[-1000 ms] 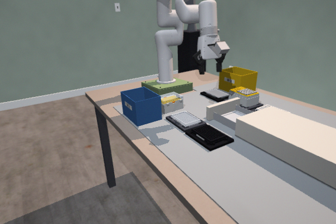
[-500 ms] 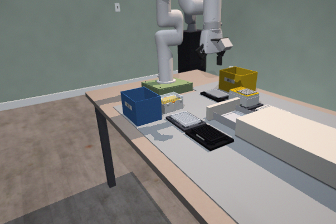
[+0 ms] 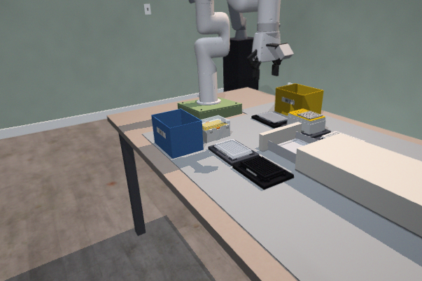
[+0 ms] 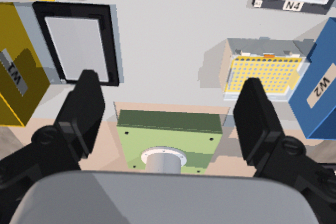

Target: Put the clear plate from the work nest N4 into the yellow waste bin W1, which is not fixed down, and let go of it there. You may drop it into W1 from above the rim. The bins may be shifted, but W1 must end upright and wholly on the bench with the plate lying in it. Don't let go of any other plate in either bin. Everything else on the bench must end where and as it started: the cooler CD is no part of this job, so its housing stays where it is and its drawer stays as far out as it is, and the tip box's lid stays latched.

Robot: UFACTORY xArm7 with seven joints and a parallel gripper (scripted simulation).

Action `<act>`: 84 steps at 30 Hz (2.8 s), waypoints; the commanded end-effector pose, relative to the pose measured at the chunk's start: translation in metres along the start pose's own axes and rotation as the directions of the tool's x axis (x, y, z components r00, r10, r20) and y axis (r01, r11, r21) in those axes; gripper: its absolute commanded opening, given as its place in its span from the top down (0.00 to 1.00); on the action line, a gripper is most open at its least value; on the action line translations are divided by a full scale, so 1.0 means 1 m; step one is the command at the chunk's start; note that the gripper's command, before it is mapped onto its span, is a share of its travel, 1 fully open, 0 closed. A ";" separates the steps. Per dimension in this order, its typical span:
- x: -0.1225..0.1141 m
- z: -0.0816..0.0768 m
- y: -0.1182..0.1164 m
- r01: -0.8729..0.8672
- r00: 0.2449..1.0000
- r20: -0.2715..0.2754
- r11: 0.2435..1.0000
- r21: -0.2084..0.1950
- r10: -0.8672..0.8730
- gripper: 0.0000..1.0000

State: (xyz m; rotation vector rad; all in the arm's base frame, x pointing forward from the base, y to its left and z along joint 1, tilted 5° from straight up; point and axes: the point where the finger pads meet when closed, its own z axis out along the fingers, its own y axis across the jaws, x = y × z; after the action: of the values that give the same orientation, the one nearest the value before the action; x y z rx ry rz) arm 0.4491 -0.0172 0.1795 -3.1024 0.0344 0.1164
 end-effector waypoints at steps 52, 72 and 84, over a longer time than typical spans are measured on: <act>0.046 0.090 0.178 -0.018 1.000 -0.005 1.000 -0.001 0.018 0.00; 0.048 0.095 0.185 -0.018 1.000 -0.005 1.000 -0.002 0.018 0.00; 0.048 0.115 0.186 -0.018 1.000 -0.005 1.000 -0.002 0.018 0.00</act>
State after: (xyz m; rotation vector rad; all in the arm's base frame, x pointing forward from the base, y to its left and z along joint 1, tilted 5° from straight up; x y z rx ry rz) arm 0.4825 -0.1986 0.0576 -3.1022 0.0628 0.1176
